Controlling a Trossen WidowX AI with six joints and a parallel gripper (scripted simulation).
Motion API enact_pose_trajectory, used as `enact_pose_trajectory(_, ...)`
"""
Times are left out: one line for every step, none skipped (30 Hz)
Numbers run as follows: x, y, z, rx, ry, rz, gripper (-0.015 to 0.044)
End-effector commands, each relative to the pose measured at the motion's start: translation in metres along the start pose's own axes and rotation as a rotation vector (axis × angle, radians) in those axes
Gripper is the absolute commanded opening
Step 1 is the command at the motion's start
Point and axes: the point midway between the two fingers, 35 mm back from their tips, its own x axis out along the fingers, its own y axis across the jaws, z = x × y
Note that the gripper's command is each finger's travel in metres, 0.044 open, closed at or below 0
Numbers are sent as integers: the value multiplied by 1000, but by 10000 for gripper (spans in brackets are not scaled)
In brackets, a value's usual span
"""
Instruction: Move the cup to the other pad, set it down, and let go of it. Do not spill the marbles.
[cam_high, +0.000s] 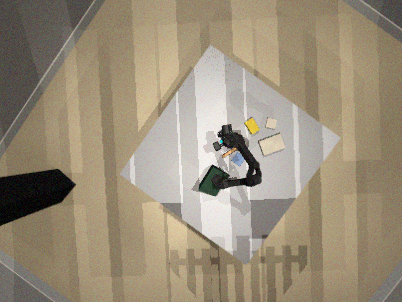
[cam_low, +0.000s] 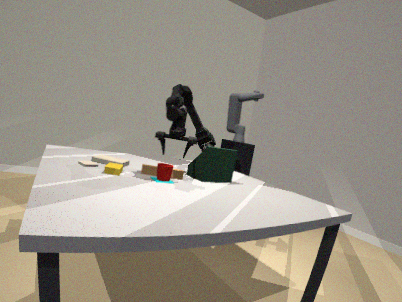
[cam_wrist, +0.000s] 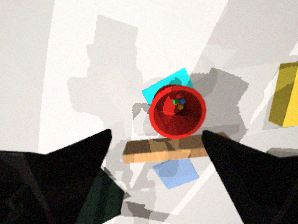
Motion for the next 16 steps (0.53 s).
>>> enact_pose_trajectory(-19, -1, 1, 10, -14, -1, 440)
enact_pose_trajectory(-24, -1, 1, 11, -14, -1, 440)
enact_pose_trajectory(-28, 0, 0, 11, -14, -1, 440)
enact_pose_trajectory(-32, 0, 0, 11, -14, -1, 440)
enact_pose_trajectory(-35, 0, 0, 12, -15, 0, 440)
enact_pose_trajectory(-37, 0, 0, 12, -15, 0, 440)
enact_pose_trajectory(-38, 0, 0, 12, -15, 0, 440)
enact_pose_trajectory(-38, 0, 0, 12, -15, 0, 440)
enact_pose_trajectory(-34, 0, 0, 5, -14, -5, 440)
enact_pose_trajectory(-34, 0, 0, 5, -14, -5, 440)
enact_pose_trajectory(-34, 0, 0, 5, -14, -5, 440)
enact_pose_trajectory(-34, 0, 0, 5, -14, -5, 440)
enact_pose_trajectory(-34, 0, 0, 5, -14, -5, 440)
enact_pose_trajectory(-34, 0, 0, 5, -14, -5, 440)
enact_pose_trajectory(-34, 0, 0, 5, -14, -5, 440)
enact_pose_trajectory(-34, 0, 0, 5, -14, -5, 440)
